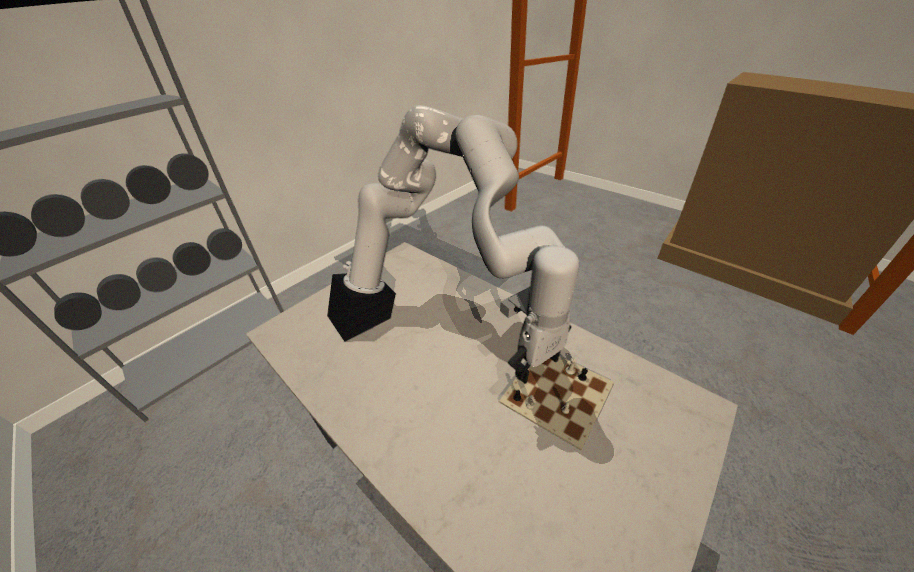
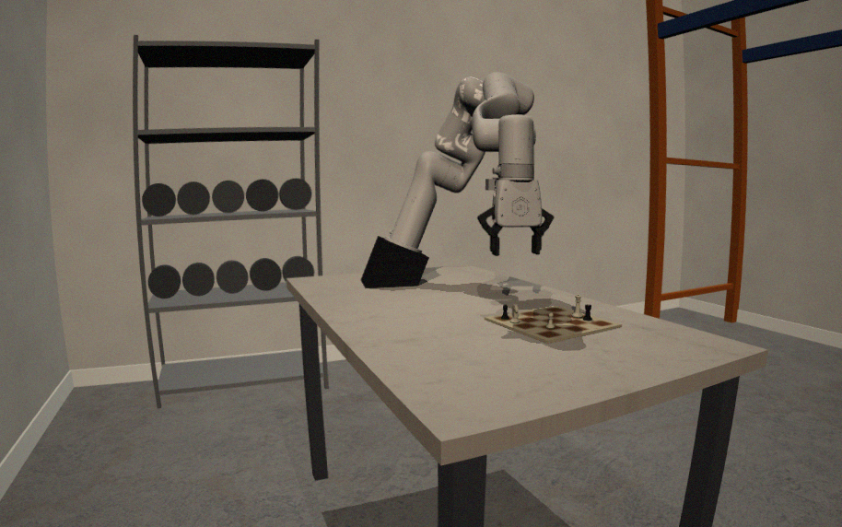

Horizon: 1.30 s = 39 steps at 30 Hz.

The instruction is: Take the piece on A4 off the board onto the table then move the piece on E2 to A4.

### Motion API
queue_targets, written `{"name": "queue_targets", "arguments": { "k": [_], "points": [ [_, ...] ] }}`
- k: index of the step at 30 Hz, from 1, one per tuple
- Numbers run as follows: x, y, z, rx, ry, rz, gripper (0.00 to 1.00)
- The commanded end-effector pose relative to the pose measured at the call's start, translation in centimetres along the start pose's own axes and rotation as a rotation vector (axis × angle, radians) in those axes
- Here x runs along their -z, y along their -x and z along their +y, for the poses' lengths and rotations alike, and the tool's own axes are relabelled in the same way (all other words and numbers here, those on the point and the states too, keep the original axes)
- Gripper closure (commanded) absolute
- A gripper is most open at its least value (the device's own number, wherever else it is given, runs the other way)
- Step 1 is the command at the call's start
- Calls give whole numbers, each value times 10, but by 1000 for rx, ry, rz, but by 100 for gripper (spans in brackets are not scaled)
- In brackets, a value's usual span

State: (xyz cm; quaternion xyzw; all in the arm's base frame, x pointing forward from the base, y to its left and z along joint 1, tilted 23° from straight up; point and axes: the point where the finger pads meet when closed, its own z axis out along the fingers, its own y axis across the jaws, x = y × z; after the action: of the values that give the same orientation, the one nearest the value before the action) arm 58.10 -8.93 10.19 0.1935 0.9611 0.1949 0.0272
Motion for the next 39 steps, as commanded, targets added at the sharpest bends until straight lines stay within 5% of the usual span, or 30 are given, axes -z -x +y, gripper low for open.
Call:
{"name": "queue_targets", "arguments": {
  "k": [1, 9, 21, 36, 38, 39],
  "points": [
    [2, 1, 0, -14, 0, -5, 0],
    [1, 1, 0, -121, 1, -5, 0],
    [-6, 2, 0, -589, 2, -5, 0],
    [-22, 2, 0, -1492, 24, 2, 0],
    [-22, 2, 0, -1492, 24, 2, 0],
    [-23, 2, 0, -1660, 24, 3, 0]
  ]
}}
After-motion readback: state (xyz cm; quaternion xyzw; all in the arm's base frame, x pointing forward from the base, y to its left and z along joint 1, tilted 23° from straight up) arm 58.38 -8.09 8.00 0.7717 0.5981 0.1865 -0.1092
